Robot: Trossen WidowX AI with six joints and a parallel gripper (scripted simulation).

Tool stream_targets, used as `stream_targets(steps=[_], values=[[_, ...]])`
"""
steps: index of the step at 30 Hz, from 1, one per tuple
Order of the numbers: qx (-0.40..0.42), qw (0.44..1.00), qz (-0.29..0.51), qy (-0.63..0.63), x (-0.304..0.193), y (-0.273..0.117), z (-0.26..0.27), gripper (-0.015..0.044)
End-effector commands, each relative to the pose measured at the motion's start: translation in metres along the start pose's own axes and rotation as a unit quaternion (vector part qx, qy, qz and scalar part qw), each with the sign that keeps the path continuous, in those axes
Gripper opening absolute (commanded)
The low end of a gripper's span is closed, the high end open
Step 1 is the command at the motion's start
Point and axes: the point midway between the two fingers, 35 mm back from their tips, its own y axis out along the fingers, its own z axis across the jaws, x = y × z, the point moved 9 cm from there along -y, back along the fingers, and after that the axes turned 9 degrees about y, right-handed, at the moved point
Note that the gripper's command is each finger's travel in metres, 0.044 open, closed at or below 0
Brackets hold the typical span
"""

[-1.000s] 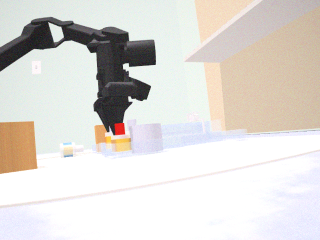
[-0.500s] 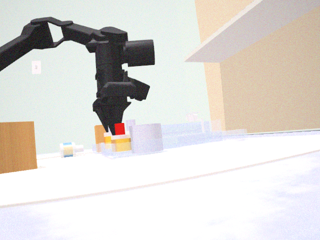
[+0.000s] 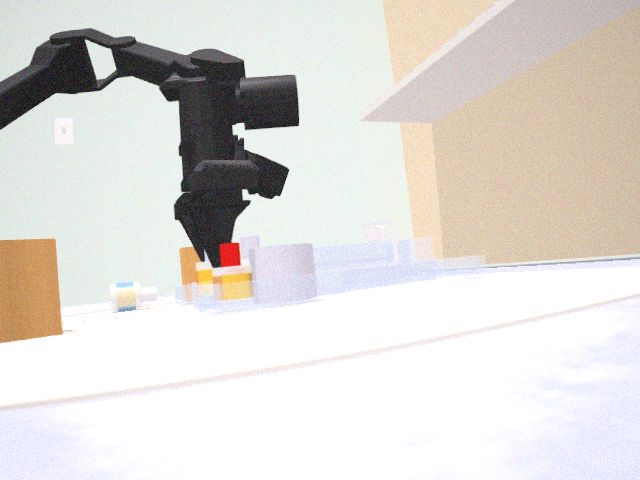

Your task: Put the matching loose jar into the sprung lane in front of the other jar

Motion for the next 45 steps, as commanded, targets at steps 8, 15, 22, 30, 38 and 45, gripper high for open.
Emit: stream_targets(steps=[8, 15, 22, 30, 38, 45], values=[[0.004, 1.0, -0.004, -0.004, -0.0009, 0.0003, 0.0004, 0.0], [0.004, 1.0, -0.004, -0.004, -0.002, 0.0003, 0.0002, 0.0], [0.003, 1.0, -0.003, -0.004, -0.0046, 0.0002, -0.0015, 0.0], [0.003, 1.0, -0.003, -0.004, -0.0046, 0.0002, -0.0015, 0.0], [0.003, 1.0, -0.004, -0.004, -0.0037, 0.0, -0.0013, 0.0105], [0.003, 1.0, -0.004, -0.004, -0.0037, 0.0, -0.0013, 0.0289]])
